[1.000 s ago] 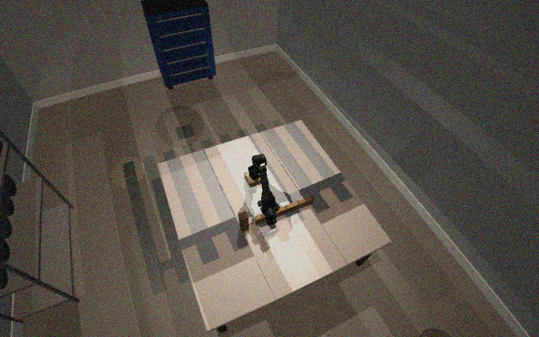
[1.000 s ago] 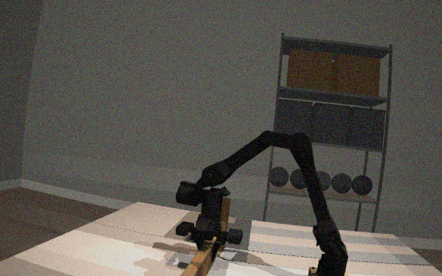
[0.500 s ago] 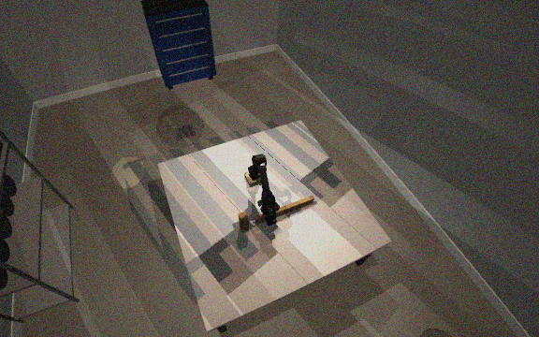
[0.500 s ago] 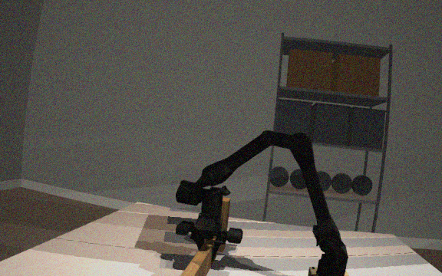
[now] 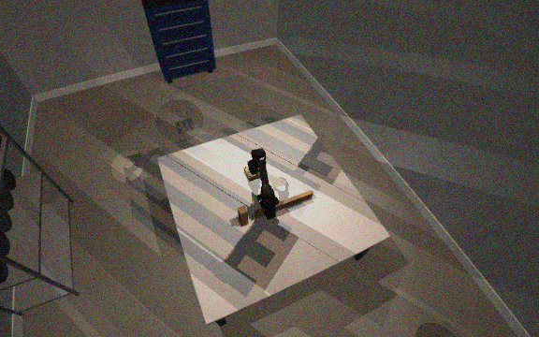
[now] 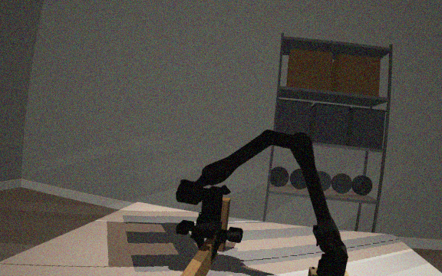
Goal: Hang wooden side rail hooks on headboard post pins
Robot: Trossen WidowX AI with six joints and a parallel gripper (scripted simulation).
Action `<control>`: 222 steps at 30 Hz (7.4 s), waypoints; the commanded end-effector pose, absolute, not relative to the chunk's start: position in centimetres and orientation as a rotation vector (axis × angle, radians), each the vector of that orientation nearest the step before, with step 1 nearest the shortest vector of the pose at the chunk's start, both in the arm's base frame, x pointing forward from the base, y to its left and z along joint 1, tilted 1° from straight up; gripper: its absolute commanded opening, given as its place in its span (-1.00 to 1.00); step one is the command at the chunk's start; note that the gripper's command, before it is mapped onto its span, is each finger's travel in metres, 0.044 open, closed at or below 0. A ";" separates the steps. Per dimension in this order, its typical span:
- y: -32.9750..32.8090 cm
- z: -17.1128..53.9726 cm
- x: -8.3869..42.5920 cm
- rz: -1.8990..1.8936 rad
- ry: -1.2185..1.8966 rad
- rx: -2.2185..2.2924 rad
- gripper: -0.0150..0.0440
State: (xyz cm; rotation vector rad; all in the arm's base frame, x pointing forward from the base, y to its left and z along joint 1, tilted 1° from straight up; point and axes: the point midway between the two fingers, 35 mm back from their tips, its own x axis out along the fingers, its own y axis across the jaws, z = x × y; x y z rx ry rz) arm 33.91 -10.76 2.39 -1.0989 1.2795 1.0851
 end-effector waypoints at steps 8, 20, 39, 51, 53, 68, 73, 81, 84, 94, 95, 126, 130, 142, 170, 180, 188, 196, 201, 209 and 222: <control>-10.8 3.1 34.2 1.079 1.268 -1.110 -0.49; -10.8 3.3 34.2 1.079 1.268 -1.110 -0.49; -10.8 3.6 34.2 1.079 1.268 -1.110 -0.49; -10.8 3.8 34.2 1.079 1.268 -1.110 -0.49; -10.8 3.8 34.2 1.079 1.268 -1.110 -0.49; -10.8 4.1 34.2 1.079 1.268 -1.110 -0.49; -10.8 4.2 34.2 1.079 1.268 -1.110 -0.49; -10.9 4.1 34.2 1.079 1.268 -1.110 -0.49; -10.9 4.1 34.2 1.079 1.268 -1.110 -0.49; -11.0 4.0 34.2 1.079 1.268 -1.110 -0.49; -11.0 3.9 34.2 1.079 1.268 -1.110 -0.49; -11.4 3.9 33.9 1.079 1.268 -1.110 -0.49; -11.4 3.9 34.0 1.079 1.268 -1.110 -0.49; -11.6 4.0 34.1 1.079 1.268 -1.110 -0.49; -11.8 3.8 33.9 1.079 1.268 -1.110 -0.49; -11.9 3.7 33.8 1.079 1.269 -1.110 -0.49; -12.0 3.8 33.8 1.079 1.269 -1.110 -0.49; -12.1 3.9 33.8 1.079 1.269 -1.110 -0.49; -12.1 3.9 33.9 1.079 1.269 -1.110 -0.49; -12.2 4.0 33.9 1.079 1.269 -1.110 -0.49; -12.3 4.0 34.0 1.079 1.269 -1.110 -0.49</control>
